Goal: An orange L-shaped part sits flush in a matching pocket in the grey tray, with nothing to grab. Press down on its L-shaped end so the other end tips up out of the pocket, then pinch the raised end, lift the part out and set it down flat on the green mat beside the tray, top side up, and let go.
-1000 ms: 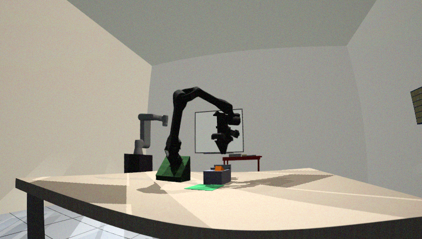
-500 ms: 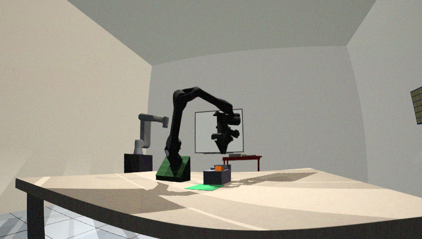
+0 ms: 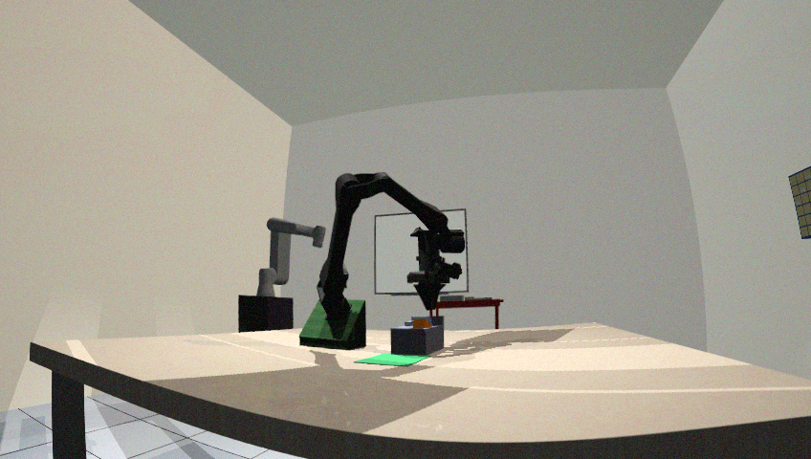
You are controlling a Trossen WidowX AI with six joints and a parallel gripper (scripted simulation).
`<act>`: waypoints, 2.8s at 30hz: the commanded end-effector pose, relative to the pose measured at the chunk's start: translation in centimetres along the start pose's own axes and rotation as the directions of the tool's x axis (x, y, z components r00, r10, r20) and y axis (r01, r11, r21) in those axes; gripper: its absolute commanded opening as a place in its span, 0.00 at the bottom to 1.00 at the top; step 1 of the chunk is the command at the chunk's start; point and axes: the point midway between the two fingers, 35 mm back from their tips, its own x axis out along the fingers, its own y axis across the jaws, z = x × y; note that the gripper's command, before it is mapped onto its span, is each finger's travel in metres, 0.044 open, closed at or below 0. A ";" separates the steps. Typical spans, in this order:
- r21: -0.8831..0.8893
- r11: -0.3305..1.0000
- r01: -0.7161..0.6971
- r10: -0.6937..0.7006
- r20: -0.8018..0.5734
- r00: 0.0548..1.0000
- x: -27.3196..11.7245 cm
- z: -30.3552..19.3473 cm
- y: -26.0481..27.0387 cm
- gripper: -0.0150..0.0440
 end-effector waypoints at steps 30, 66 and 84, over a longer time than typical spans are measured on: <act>-0.010 1.000 0.020 -0.020 -0.016 1.000 7.1 -0.7 -0.6 0.56; -0.012 1.000 0.015 -0.016 -0.017 1.000 -3.9 -0.5 -0.3 0.56; -0.014 1.000 0.007 -0.007 0.004 1.000 -3.9 -0.1 -0.1 0.56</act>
